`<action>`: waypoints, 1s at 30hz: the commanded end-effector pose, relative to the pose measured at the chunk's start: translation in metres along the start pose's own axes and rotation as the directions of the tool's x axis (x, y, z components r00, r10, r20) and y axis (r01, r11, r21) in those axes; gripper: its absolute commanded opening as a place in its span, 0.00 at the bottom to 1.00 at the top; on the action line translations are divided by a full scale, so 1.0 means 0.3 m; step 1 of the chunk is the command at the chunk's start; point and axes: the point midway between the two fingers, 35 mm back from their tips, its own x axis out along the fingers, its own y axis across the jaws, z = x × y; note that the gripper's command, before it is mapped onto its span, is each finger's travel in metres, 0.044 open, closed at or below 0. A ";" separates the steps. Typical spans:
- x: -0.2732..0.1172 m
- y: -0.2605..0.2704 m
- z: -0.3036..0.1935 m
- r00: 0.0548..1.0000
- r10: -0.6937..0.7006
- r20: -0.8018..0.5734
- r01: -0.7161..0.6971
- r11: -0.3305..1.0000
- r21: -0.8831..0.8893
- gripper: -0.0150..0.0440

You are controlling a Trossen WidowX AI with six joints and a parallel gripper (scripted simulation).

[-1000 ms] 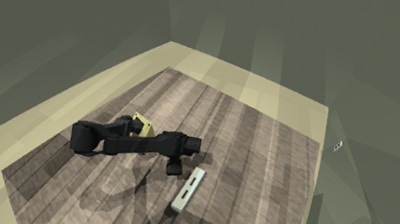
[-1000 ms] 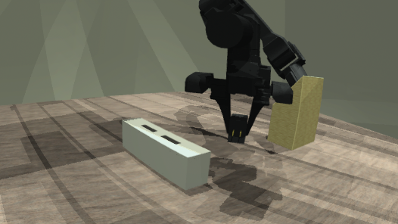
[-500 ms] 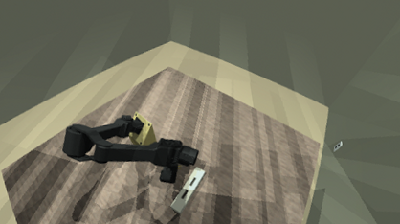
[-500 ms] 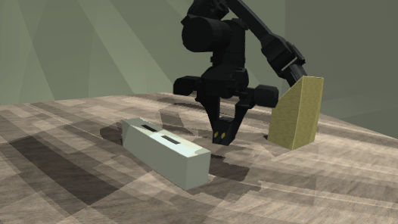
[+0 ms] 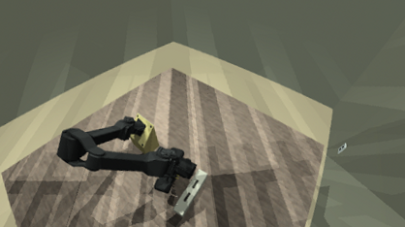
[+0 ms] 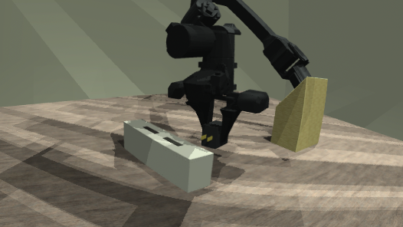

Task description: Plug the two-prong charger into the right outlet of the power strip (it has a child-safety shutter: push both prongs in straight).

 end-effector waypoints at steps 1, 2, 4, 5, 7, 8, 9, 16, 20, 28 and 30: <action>0.010 -0.026 -0.011 1.000 -0.003 -0.001 0.003 0.999 0.053 0.25; 0.013 -0.033 -0.013 1.000 -0.003 -0.001 0.003 0.998 0.065 0.25; 0.018 -0.045 -0.017 1.000 -0.004 -0.002 0.004 0.996 0.089 0.25; 0.021 -0.052 -0.019 1.000 -0.004 -0.002 0.004 0.995 0.101 0.25; 0.026 -0.065 -0.024 1.000 -0.005 -0.003 0.005 0.992 0.125 0.25; 0.028 -0.071 -0.027 1.000 -0.005 -0.004 0.005 0.991 0.136 0.25; 0.031 -0.078 -0.030 1.000 -0.005 -0.004 0.006 0.989 0.148 0.25; 0.046 -0.117 -0.046 1.000 -0.009 -0.008 0.010 0.976 0.219 0.25; 0.046 -0.121 -0.039 1.000 -0.009 -0.008 0.011 0.975 0.221 0.25; 0.044 -0.135 -0.012 1.000 -0.010 -0.008 0.011 0.973 0.229 0.25; 0.044 -0.138 -0.005 1.000 -0.010 -0.008 0.011 0.973 0.231 0.25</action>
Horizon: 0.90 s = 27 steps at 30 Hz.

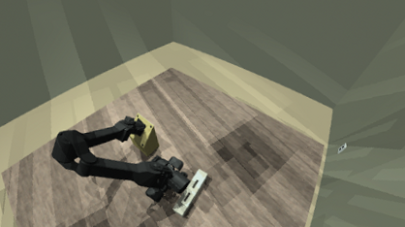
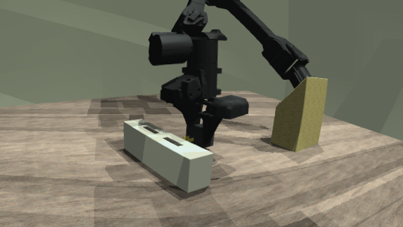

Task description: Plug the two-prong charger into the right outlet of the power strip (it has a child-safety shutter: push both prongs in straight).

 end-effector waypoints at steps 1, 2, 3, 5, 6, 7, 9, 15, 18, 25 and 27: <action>-0.003 -0.009 0.021 1.000 -0.004 0.002 0.004 1.000 0.012 0.25; -0.003 -0.010 0.024 1.000 -0.004 0.002 0.004 1.000 0.013 0.25; -0.004 -0.011 0.028 1.000 -0.004 0.002 0.004 1.000 0.014 0.25; -0.004 -0.013 0.035 1.000 -0.004 0.002 0.004 1.000 0.016 0.25; -0.004 -0.014 0.039 1.000 -0.004 0.002 0.004 1.000 0.017 0.25; -0.004 -0.014 0.042 1.000 -0.004 0.002 0.004 1.000 0.018 0.25; -0.004 -0.016 0.050 1.000 -0.004 0.002 0.004 1.000 0.020 0.25; -0.005 -0.021 0.071 1.000 -0.005 0.002 0.005 1.000 0.026 0.25; -0.005 -0.023 0.082 1.000 -0.005 0.002 0.005 1.000 0.029 0.25; -0.005 -0.028 0.107 1.000 -0.005 0.002 0.005 0.999 0.036 0.25; -0.005 -0.029 0.114 1.000 -0.005 0.002 0.005 0.999 0.038 0.25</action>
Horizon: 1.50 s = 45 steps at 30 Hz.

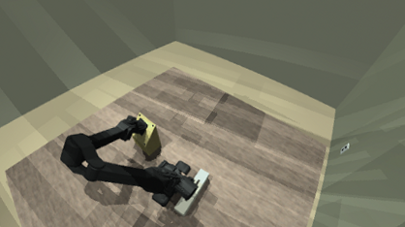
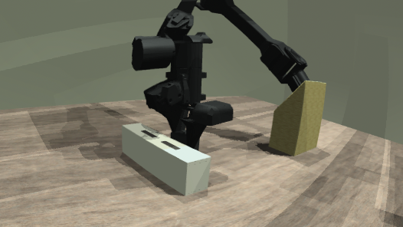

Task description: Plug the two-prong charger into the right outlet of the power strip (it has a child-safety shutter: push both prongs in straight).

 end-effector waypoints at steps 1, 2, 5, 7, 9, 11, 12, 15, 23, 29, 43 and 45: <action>-0.003 -0.007 0.021 1.000 -0.004 0.002 0.004 1.000 0.012 0.25; -0.003 -0.008 0.024 1.000 -0.004 0.002 0.004 1.000 0.013 0.25; -0.003 -0.009 0.034 1.000 -0.004 0.002 0.004 1.000 0.016 0.25; -0.003 -0.008 0.036 1.000 -0.004 0.002 0.004 1.000 0.017 0.25; -0.003 -0.008 0.036 1.000 -0.004 0.002 0.004 1.000 0.017 0.25; -0.003 -0.009 0.036 1.000 -0.004 0.002 0.004 1.000 0.017 0.25; -0.004 -0.009 0.036 1.000 -0.004 0.002 0.004 1.000 0.017 0.25; -0.004 -0.010 0.036 1.000 -0.004 0.002 0.004 1.000 0.017 0.25; -0.004 -0.010 0.039 1.000 -0.004 0.002 0.004 1.000 0.017 0.25; -0.005 -0.010 0.044 1.000 -0.004 0.003 0.004 1.000 0.017 0.25; -0.006 -0.012 0.052 1.000 -0.004 0.003 0.004 1.000 0.017 0.25; -0.006 -0.012 0.053 1.000 -0.004 0.003 0.004 1.000 0.017 0.25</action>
